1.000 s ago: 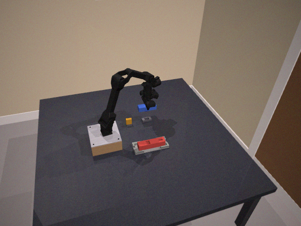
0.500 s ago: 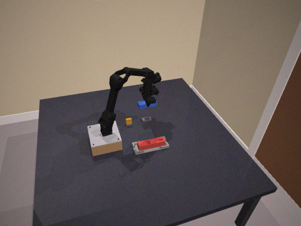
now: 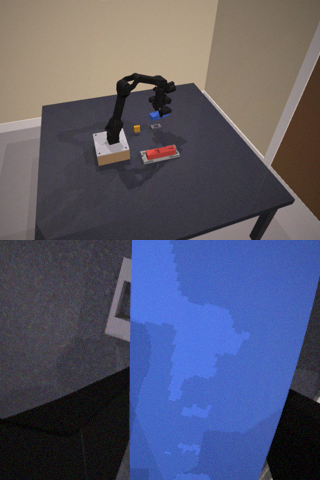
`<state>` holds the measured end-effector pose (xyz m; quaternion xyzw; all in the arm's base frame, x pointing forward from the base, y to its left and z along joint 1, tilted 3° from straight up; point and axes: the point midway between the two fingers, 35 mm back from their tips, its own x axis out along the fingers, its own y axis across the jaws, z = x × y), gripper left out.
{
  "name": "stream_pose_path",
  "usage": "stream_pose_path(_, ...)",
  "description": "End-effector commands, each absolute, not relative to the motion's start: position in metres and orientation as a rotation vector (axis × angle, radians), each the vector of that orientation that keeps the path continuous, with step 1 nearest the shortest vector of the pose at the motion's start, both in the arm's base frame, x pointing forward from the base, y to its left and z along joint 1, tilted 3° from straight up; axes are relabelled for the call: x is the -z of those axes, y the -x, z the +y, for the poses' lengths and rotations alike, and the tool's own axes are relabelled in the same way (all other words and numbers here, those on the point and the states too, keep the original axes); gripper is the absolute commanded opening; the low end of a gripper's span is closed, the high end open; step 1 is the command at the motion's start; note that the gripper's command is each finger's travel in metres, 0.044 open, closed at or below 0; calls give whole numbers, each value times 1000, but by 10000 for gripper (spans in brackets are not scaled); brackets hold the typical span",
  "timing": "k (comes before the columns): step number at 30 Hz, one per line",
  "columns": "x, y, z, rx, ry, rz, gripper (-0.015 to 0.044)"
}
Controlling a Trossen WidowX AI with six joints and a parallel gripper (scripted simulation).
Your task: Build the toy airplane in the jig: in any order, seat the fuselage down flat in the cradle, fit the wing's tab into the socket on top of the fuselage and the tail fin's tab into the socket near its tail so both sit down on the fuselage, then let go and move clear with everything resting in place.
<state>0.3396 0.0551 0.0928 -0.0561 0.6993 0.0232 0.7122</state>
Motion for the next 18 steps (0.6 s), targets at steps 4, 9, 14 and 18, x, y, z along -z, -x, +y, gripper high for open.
stream_pose_path(4,-92,-336,31,-145,217,1543,0)
stream_pose_path(9,-90,-333,15,-201,277,1539,0)
stream_pose_path(14,-88,-330,-1,-264,345,1534,0)
stream_pose_path(18,-87,-326,-13,-317,400,1527,0)
